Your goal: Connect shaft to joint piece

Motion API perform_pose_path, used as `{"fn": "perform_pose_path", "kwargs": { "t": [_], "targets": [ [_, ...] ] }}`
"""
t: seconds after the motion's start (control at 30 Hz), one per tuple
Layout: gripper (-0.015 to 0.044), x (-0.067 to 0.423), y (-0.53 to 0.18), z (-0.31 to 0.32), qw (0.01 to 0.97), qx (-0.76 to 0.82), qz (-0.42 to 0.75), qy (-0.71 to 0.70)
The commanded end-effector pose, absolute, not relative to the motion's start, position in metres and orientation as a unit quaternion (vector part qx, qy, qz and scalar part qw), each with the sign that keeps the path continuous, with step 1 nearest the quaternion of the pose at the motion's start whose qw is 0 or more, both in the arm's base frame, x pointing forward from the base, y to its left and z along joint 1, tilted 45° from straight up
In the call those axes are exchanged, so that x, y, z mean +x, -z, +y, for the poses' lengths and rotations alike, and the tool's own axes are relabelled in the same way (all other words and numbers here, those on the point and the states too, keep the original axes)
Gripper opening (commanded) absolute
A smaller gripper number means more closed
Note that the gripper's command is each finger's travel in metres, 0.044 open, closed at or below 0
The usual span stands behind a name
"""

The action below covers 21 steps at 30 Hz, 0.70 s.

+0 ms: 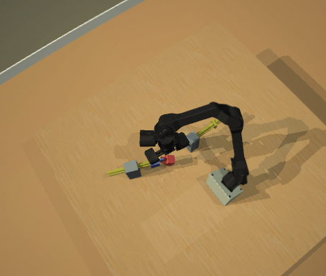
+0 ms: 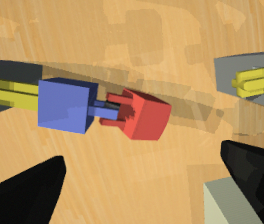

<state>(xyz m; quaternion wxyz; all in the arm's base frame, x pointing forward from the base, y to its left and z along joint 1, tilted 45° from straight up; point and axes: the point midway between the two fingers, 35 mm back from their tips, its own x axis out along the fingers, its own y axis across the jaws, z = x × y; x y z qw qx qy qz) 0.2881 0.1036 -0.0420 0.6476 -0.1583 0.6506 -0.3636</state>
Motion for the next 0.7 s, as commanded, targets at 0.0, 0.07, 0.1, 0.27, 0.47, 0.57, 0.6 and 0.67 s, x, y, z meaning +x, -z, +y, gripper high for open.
{"fn": "perform_pose_path", "kwargs": {
  "t": [0.0,0.07,0.1,0.27,0.47,0.57,0.6,0.67],
  "targets": [
    [0.0440,0.2870,0.0427,0.1011,0.660,-0.112,0.625,0.402],
    [0.0440,0.2869,0.0430,0.1005,0.665,-0.088,0.612,0.420],
    [0.0440,0.2868,0.0432,0.1002,0.667,-0.076,0.605,0.428],
    [0.0440,0.2862,0.0442,0.0987,0.676,-0.014,0.568,0.470],
    [0.0440,0.2856,0.0452,0.0969,0.678,0.061,0.520,0.516],
    [0.0440,0.2853,0.0457,0.0960,0.677,0.098,0.494,0.537],
    [0.0440,0.2852,0.0459,0.0957,0.676,0.111,0.486,0.543],
    [0.0440,0.2849,0.0462,0.0951,0.673,0.136,0.468,0.556]
  ]
}}
